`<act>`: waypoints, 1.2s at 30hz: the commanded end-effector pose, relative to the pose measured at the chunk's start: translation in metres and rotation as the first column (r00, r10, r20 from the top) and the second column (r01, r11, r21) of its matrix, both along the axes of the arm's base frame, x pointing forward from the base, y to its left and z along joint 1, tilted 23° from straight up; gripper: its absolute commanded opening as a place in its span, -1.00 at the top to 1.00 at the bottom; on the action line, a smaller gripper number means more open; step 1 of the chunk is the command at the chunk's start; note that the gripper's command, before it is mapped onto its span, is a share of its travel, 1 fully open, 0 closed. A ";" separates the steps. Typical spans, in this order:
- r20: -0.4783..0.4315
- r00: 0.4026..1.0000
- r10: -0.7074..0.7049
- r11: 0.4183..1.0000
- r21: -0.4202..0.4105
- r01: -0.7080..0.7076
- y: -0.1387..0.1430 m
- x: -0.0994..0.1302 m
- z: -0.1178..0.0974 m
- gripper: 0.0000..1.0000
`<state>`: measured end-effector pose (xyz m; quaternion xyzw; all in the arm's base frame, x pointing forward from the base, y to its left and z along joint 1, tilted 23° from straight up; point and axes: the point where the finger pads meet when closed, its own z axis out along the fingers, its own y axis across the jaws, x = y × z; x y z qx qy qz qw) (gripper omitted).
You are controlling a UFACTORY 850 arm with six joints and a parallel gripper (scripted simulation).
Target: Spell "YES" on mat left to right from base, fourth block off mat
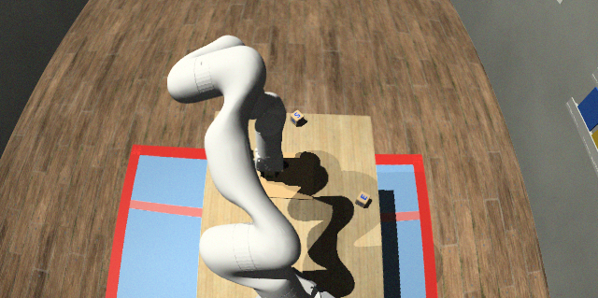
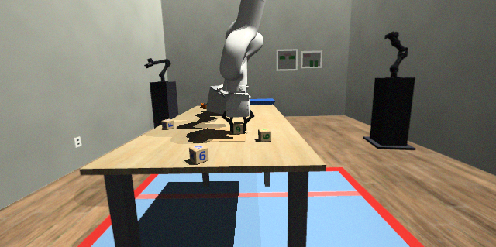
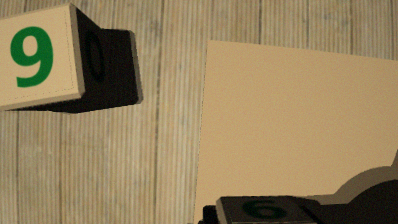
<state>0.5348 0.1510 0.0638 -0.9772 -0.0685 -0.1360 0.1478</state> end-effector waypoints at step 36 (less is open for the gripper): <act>0.001 1.000 0.000 1.000 0.000 0.000 -0.005 -0.003 0.016 -0.24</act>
